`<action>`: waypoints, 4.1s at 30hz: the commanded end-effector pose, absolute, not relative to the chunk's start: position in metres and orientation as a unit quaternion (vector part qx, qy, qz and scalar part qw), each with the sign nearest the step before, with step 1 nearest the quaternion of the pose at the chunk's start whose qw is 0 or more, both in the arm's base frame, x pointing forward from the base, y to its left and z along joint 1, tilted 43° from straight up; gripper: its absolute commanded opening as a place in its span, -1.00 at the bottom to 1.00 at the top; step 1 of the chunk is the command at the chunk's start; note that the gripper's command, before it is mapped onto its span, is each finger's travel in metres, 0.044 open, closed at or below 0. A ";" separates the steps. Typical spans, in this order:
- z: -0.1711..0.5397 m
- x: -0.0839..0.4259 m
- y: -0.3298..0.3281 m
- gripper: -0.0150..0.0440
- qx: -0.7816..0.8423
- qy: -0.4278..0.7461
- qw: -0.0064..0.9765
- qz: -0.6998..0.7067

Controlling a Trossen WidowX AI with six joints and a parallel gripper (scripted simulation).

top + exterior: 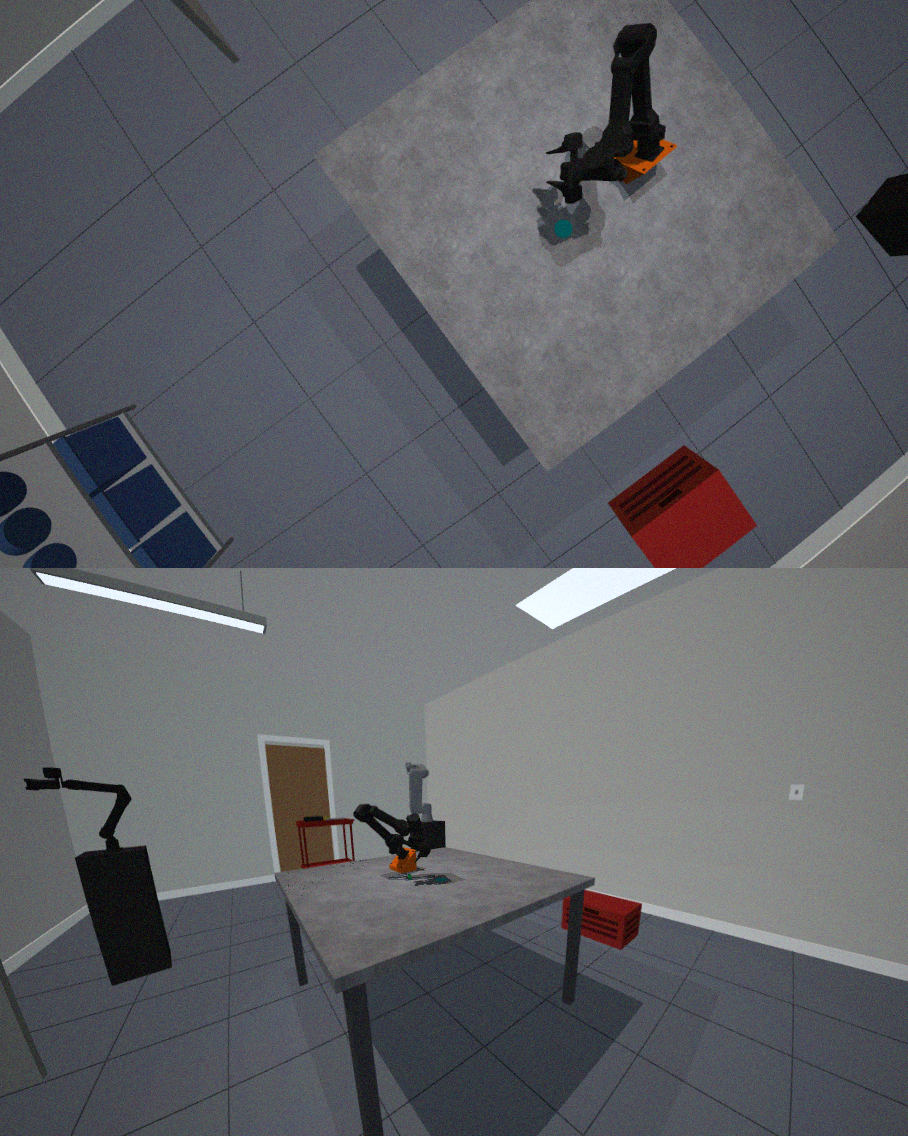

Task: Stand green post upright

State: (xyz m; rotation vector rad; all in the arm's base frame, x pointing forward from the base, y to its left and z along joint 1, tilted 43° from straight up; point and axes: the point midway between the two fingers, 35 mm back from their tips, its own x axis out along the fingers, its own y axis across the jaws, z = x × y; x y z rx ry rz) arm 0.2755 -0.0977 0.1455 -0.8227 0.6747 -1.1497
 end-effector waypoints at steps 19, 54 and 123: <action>0.108 0.272 -0.063 0.30 -0.125 0.478 0.768 -0.408; 0.093 0.217 -0.079 0.30 -0.023 0.572 0.674 -0.467; 0.124 0.214 -0.056 -0.42 -0.033 0.569 0.672 -0.472</action>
